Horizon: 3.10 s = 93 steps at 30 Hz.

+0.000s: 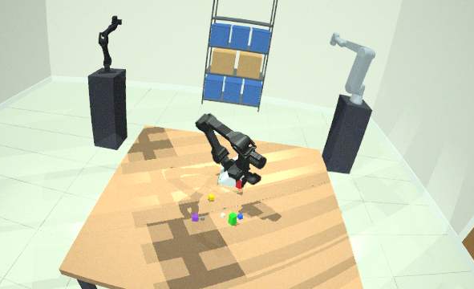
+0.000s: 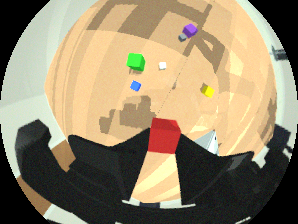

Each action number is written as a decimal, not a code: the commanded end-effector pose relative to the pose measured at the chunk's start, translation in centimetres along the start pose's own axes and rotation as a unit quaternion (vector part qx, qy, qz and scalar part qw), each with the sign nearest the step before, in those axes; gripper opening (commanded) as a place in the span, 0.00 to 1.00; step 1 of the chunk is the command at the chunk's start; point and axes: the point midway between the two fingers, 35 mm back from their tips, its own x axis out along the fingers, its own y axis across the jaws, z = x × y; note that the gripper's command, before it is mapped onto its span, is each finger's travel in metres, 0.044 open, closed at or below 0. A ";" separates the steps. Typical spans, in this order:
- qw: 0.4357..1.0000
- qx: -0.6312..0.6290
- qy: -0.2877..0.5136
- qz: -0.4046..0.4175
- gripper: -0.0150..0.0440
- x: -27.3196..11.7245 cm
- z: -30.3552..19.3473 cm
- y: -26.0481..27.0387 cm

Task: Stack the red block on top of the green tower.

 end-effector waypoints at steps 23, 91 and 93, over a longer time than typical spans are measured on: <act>1.000 0.003 -0.004 -0.001 0.25 0.4 8.0 5.4; 1.000 0.005 -0.005 -0.004 0.34 7.3 10.3 6.5; 1.000 0.005 -0.005 -0.004 0.43 7.3 10.3 6.5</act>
